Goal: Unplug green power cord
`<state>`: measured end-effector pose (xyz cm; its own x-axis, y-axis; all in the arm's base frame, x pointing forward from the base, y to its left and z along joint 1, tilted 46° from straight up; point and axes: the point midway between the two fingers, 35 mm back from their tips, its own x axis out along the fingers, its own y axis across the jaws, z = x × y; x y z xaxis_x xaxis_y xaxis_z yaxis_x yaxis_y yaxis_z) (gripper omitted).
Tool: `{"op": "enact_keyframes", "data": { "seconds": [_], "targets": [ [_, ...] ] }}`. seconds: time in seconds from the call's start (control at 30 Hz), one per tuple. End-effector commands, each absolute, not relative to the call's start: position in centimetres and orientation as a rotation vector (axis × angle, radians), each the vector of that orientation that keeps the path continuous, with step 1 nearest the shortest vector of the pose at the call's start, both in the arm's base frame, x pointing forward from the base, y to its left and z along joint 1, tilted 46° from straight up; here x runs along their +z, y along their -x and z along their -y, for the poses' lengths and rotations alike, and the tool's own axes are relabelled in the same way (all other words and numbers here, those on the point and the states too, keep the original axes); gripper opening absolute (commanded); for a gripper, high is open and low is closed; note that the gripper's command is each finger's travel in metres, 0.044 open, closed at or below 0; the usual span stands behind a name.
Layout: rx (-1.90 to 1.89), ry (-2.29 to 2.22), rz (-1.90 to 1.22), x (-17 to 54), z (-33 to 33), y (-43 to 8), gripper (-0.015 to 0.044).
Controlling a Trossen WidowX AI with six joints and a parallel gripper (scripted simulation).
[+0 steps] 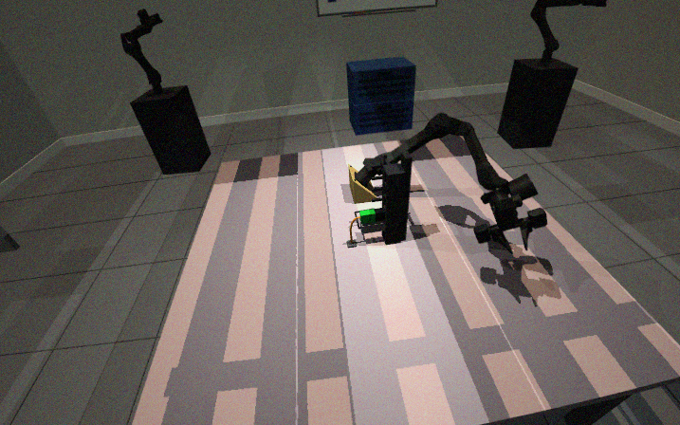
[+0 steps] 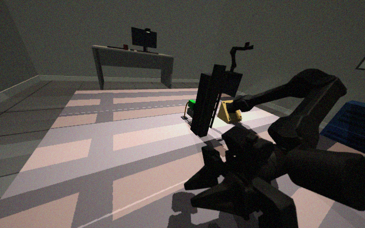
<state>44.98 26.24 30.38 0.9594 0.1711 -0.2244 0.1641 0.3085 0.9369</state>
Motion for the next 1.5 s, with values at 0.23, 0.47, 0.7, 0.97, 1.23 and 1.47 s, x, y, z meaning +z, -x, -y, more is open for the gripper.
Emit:
{"op": "enact_keyframes", "data": {
  "seconds": [0.23,0.47,0.7,0.97,1.23,1.47],
  "targets": [
    [-0.276,-0.979,-0.673,17.9,-14.0,-48.9,0.016],
    [-0.447,-0.924,-0.939,11.2,-5.8,-47.1,0.016],
    [-0.589,-0.958,-1.246,5.7,1.9,-42.2,0.016],
    [-0.641,-1.257,-1.673,1.5,7.1,-33.2,0.016],
    [-0.631,-1.599,-1.854,1.4,7.6,-29.1,0.016],
    [-0.631,-1.599,-1.854,1.4,7.6,-29.1,0.016]
  ]
}}
